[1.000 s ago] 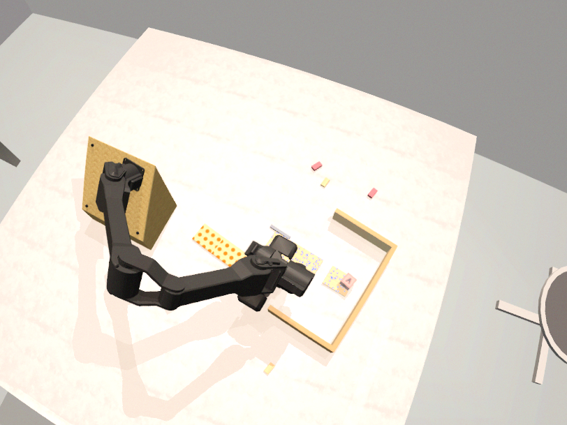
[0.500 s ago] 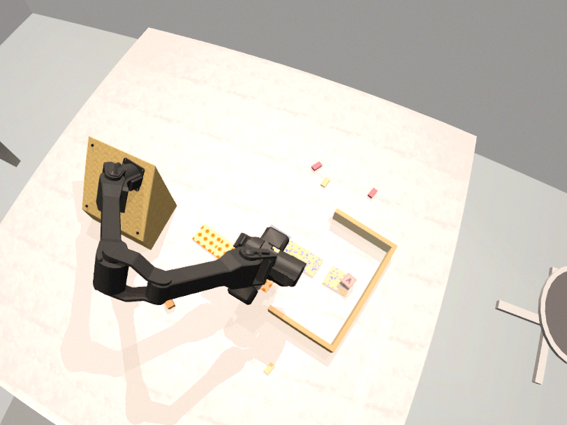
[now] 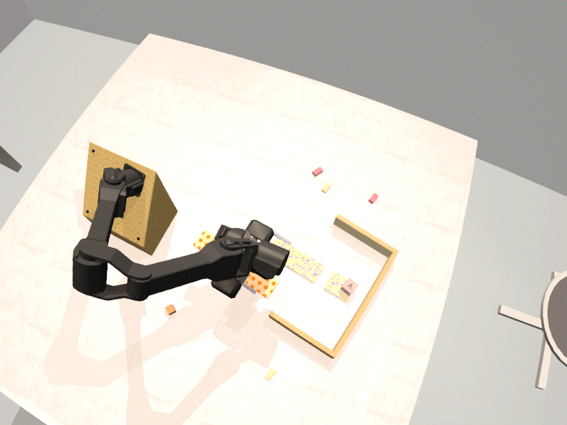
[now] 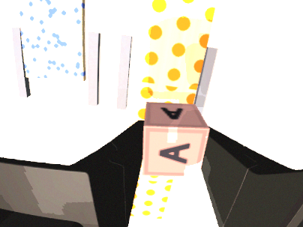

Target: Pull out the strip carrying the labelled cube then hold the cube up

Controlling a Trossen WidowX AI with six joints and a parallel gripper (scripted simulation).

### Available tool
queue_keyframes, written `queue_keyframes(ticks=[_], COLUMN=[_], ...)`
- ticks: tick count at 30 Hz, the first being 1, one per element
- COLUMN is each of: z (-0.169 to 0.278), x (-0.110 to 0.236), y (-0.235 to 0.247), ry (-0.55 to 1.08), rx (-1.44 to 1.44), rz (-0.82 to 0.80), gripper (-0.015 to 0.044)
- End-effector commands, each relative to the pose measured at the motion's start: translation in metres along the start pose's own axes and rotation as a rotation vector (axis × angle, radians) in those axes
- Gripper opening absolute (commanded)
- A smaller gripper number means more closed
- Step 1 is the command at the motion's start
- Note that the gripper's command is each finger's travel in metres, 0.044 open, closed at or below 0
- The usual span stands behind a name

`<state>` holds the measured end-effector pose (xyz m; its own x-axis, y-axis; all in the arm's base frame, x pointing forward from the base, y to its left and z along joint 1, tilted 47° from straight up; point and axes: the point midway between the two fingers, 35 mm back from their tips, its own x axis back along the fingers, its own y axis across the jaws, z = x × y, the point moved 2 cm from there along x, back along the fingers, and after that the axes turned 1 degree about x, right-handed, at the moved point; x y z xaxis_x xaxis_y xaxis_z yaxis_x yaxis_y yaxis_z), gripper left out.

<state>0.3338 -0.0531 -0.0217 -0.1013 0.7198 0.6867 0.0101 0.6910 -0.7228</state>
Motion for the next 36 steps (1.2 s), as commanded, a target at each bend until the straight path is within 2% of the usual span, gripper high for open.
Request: queue_keyframes(ticks=[1, 7, 14, 36], z=[0.013, 0.025, 0.025, 0.025], x=[0.000, 0.001, 0.035, 0.036], y=[0.001, 0.002, 0.002, 0.002], ry=[0.003, 0.003, 0.003, 0.003], rx=[-0.001, -0.001, -0.001, -0.001], rz=[0.003, 0.003, 0.001, 0.001], gripper=[0.0000, 0.0000, 0.0000, 0.0000])
